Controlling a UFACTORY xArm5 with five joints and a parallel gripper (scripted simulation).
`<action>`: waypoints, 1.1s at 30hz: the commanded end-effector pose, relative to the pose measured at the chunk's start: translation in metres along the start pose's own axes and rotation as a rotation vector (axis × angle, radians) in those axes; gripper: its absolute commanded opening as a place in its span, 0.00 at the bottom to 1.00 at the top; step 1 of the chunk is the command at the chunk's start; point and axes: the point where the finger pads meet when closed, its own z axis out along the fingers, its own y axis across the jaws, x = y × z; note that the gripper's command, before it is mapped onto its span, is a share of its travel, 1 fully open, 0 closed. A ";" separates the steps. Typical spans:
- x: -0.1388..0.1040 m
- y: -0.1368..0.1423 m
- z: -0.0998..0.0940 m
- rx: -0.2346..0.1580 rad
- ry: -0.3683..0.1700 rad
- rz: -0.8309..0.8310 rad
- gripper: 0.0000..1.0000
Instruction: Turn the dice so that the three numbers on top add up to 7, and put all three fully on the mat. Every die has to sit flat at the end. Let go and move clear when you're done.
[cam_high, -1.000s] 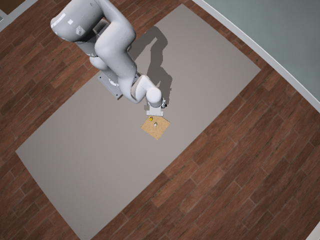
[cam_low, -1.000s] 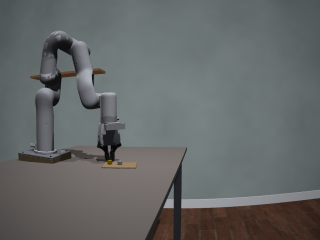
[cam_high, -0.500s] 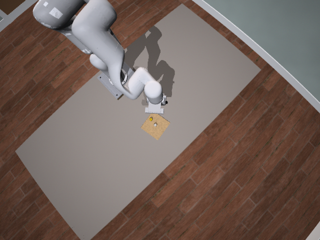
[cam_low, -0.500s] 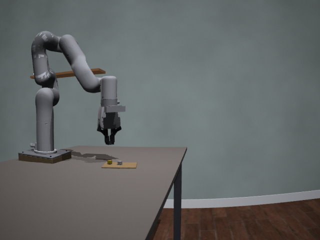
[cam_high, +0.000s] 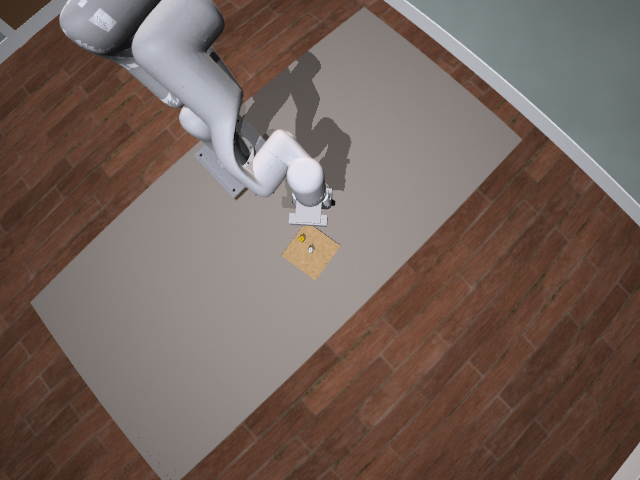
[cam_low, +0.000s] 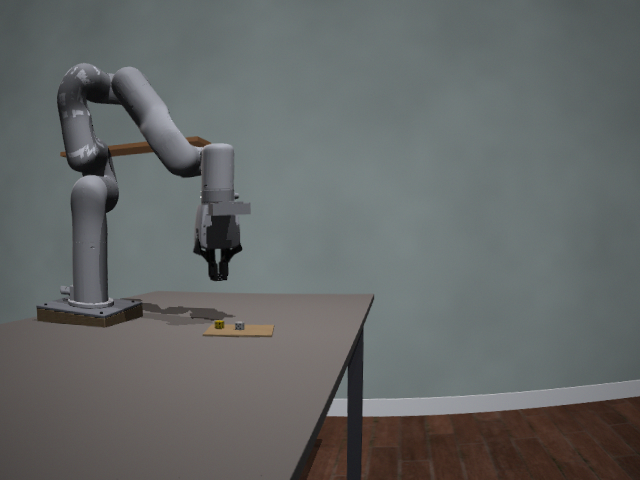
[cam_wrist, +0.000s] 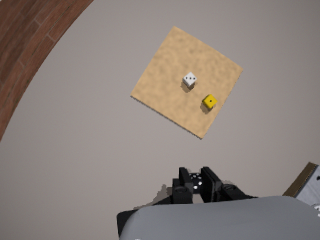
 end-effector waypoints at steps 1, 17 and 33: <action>0.010 -0.005 -0.003 0.004 0.003 -0.050 0.11; 0.106 -0.026 -0.013 0.001 0.017 -0.521 0.11; 0.155 -0.027 -0.013 -0.003 0.023 -0.748 0.11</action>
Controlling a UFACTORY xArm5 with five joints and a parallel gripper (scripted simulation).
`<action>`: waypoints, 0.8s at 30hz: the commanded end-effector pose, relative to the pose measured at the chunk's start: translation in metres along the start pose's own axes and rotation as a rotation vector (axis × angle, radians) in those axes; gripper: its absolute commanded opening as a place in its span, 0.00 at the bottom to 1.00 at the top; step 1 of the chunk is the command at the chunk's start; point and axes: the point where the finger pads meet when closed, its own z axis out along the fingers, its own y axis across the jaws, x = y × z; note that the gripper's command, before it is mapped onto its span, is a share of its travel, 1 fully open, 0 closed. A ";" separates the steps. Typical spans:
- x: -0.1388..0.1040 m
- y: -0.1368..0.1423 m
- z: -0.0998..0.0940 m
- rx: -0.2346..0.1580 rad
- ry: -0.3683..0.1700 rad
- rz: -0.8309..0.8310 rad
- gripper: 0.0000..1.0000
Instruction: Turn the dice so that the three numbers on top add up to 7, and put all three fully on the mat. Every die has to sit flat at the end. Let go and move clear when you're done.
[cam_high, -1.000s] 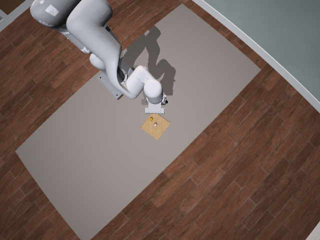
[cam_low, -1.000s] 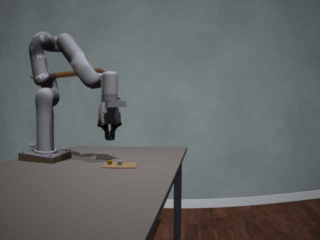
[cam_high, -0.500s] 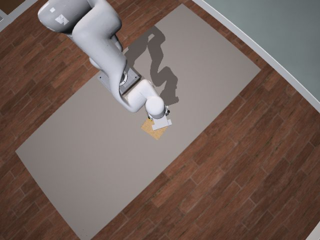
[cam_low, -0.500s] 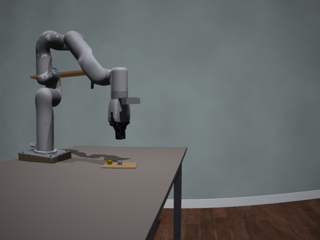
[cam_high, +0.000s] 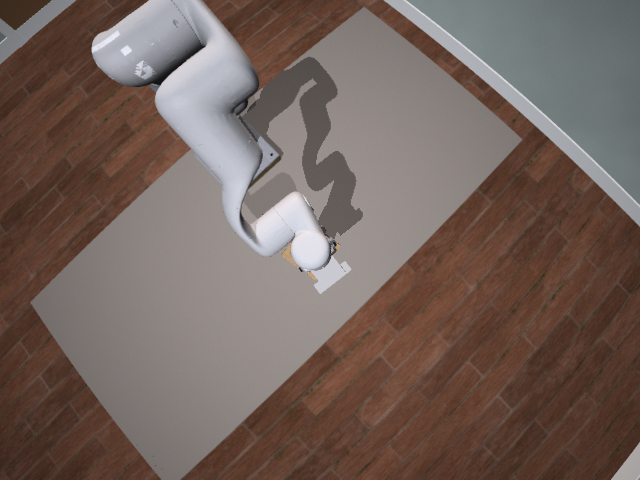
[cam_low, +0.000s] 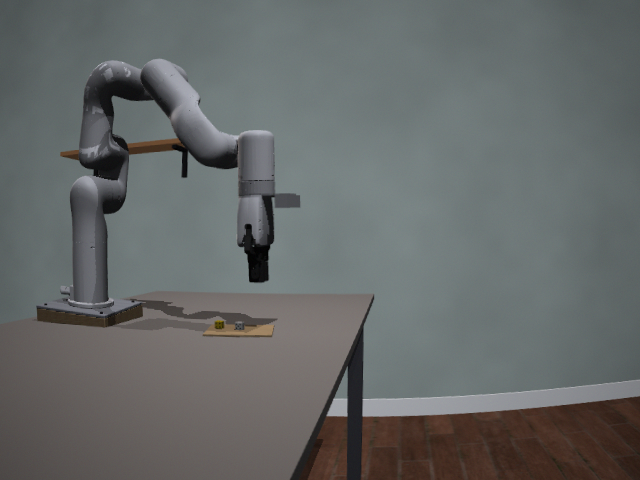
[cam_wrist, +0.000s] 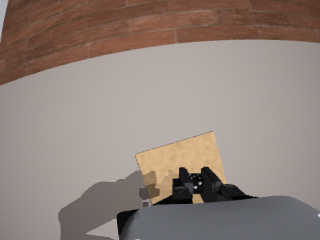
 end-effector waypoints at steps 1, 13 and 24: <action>0.005 0.002 -0.001 0.000 -0.002 -0.021 0.11; 0.005 0.002 0.001 0.000 -0.002 -0.021 0.11; 0.005 0.003 0.027 0.000 -0.002 -0.021 0.11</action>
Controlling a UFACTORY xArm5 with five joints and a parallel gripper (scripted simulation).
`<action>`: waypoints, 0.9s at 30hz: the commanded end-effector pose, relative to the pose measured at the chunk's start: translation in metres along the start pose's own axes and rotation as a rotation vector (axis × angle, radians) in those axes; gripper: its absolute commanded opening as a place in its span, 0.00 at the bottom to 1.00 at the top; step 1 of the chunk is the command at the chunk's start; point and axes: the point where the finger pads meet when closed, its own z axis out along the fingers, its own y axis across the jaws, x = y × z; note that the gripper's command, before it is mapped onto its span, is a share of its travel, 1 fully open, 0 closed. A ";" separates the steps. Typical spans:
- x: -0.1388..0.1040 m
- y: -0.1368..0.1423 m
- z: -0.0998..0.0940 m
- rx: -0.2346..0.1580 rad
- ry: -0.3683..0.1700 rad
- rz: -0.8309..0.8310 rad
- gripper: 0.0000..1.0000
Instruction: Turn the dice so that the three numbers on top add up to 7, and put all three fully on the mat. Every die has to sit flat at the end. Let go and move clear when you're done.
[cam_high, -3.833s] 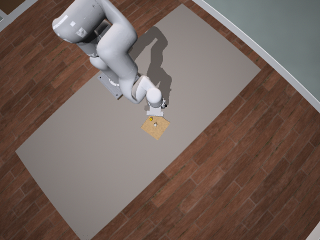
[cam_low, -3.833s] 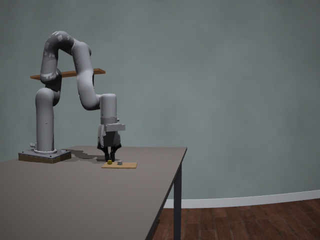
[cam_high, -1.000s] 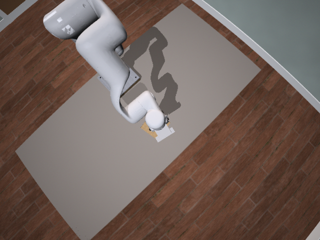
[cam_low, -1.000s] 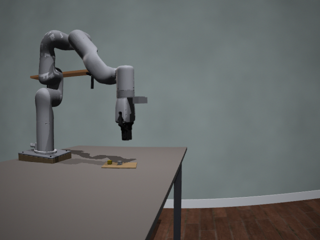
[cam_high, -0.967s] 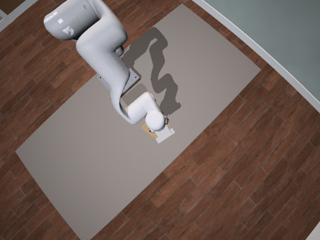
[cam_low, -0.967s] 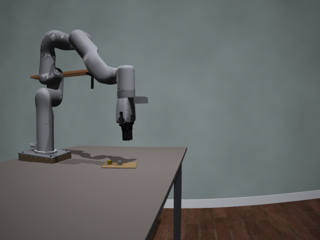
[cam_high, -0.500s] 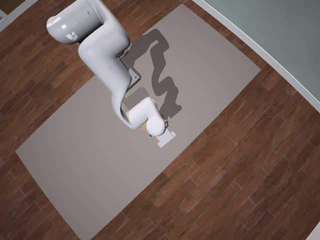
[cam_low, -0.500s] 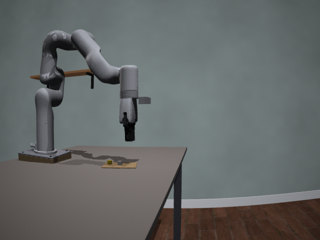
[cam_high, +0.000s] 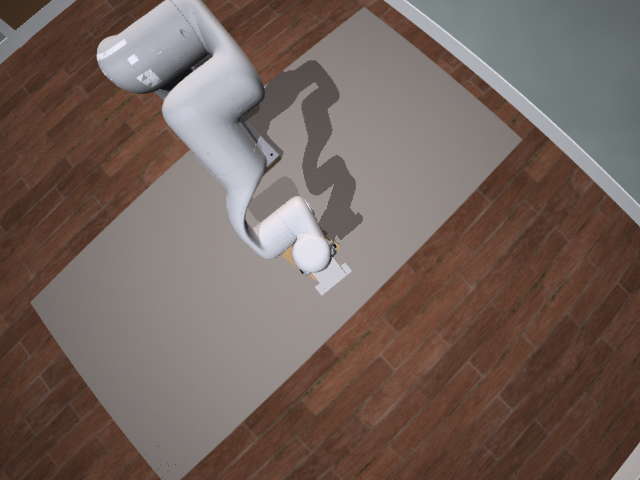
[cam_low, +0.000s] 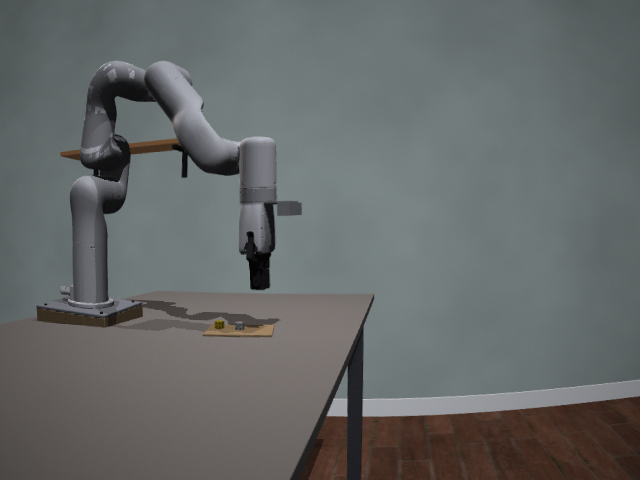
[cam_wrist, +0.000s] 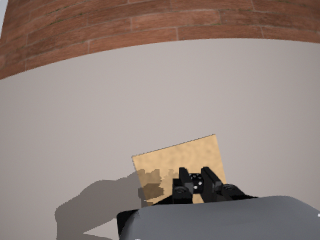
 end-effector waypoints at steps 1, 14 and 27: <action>0.002 0.001 0.017 0.000 0.003 0.000 0.11; 0.002 0.003 0.067 0.000 0.004 0.000 0.11; 0.002 0.004 0.080 0.000 0.004 0.000 0.11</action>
